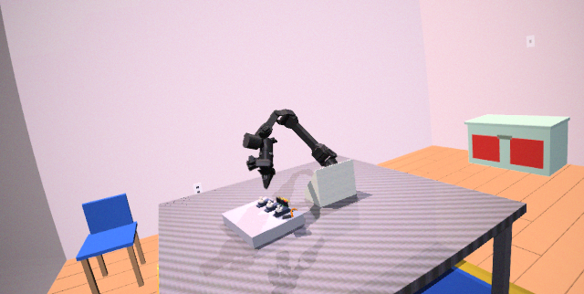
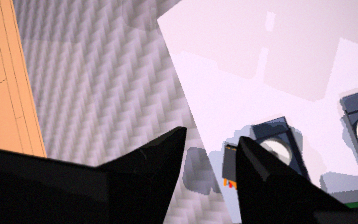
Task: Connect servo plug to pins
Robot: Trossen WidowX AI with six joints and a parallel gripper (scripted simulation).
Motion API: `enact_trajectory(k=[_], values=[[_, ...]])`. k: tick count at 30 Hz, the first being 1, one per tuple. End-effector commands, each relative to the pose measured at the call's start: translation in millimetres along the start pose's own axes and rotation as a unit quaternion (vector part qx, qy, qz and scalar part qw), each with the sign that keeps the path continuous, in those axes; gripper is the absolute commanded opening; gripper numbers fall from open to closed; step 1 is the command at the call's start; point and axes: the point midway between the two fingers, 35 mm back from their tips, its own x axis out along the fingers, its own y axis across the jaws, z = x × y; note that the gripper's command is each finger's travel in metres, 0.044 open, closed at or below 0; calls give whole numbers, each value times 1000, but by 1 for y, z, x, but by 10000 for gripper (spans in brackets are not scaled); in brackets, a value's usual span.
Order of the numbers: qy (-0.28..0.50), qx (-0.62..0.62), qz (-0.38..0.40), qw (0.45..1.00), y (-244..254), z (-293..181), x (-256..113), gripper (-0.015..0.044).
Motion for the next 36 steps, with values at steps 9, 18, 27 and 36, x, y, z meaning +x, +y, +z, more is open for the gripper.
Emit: enact_trajectory(k=[9,18,27,36], values=[[66,-35,-176,982,3,-60,61,115],[74,-55,-241,966,-1,-82,82,115],[74,-55,-242,966,-12,-84,102,115],[74,-55,-242,966,-17,-85,110,115]])
